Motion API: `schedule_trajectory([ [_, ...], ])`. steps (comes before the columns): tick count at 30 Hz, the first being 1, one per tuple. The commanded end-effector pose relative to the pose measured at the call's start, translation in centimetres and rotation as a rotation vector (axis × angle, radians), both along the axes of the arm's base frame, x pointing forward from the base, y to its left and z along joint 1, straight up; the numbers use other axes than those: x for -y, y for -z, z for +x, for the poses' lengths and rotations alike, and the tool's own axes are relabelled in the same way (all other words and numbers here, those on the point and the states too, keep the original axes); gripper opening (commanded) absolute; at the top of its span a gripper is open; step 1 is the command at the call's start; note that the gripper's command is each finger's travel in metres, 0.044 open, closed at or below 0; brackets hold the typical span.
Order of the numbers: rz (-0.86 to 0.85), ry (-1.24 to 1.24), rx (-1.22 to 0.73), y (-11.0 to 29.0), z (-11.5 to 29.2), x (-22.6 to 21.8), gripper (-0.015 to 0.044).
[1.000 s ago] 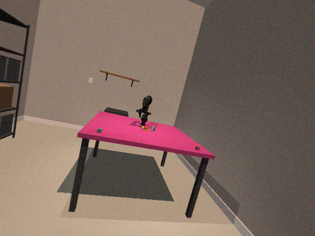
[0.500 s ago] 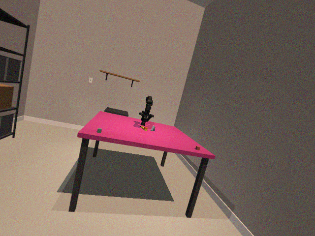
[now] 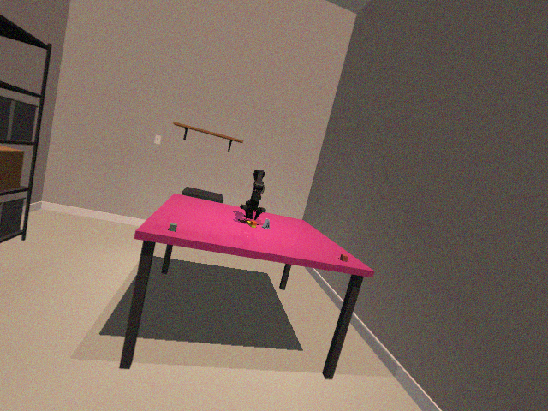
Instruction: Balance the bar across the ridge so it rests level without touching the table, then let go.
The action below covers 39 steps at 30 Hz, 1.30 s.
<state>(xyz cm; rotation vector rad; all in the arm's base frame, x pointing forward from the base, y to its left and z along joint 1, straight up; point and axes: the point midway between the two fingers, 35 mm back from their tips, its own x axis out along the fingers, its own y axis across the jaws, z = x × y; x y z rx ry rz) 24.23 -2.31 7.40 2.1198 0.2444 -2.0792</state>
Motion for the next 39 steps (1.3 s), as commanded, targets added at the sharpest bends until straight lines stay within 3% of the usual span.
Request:
schedule_trajectory([
  [1, -0.005, 0.003, 0.003, 0.4, 0.0, 0.1, 0.0315],
  [30, -0.005, 0.003, 0.003, 2.9, 0.1, 0.1, 0.0315],
  [36, 0.000, 0.000, 0.003, 2.8, 0.1, 0.0, 0.0157],
  [39, 0.000, 0.000, 0.003, 2.8, 0.1, 0.0, 0.0138],
])
